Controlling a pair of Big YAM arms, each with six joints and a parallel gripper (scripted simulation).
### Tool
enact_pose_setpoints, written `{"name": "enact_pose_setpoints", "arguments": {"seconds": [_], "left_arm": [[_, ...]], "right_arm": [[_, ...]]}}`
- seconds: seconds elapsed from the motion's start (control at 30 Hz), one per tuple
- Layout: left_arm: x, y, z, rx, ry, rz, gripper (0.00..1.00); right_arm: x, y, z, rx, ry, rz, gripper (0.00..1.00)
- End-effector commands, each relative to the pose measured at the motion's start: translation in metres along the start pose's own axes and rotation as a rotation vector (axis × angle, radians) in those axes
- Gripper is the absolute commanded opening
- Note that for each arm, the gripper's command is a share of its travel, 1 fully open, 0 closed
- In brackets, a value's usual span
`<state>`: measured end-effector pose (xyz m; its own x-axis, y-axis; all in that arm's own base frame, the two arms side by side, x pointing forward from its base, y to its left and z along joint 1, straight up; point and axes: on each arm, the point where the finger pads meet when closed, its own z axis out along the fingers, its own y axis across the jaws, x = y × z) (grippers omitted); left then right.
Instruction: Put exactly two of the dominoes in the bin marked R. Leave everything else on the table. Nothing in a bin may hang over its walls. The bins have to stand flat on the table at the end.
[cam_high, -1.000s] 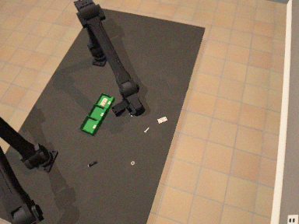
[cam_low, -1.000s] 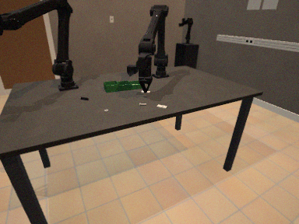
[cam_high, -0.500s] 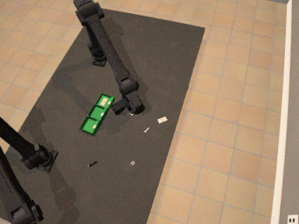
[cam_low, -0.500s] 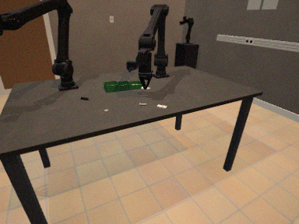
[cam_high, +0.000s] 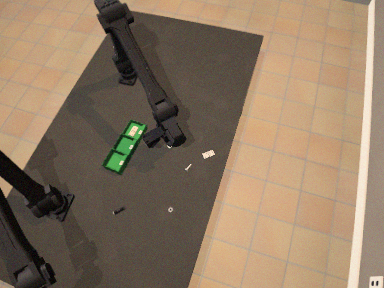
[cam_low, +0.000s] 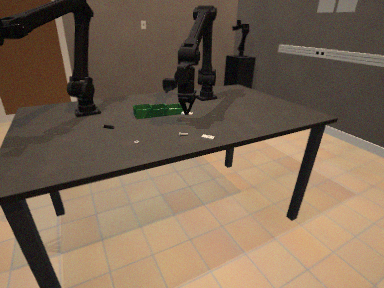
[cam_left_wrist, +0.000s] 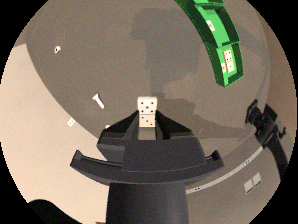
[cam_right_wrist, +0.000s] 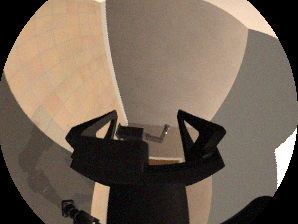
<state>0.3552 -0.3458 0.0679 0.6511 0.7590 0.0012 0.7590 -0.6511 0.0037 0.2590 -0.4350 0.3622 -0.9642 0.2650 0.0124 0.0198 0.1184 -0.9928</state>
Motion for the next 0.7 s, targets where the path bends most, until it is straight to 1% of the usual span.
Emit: {"name": "enact_pose_setpoints", "arguments": {"seconds": [0.0,0.67], "left_arm": [[0.0028,0.0139,-0.0285,-0.051,-0.006,0.002,0.20],[0.0028,0.0204,-0.0361,-0.067,-0.006,0.002,0.20]], "right_arm": [[0.0031,-0.0056,0.0026,0.005,0.008,0.011,1.00],[0.0031,-0.0056,0.0026,0.005,0.008,0.011,1.00]]}}
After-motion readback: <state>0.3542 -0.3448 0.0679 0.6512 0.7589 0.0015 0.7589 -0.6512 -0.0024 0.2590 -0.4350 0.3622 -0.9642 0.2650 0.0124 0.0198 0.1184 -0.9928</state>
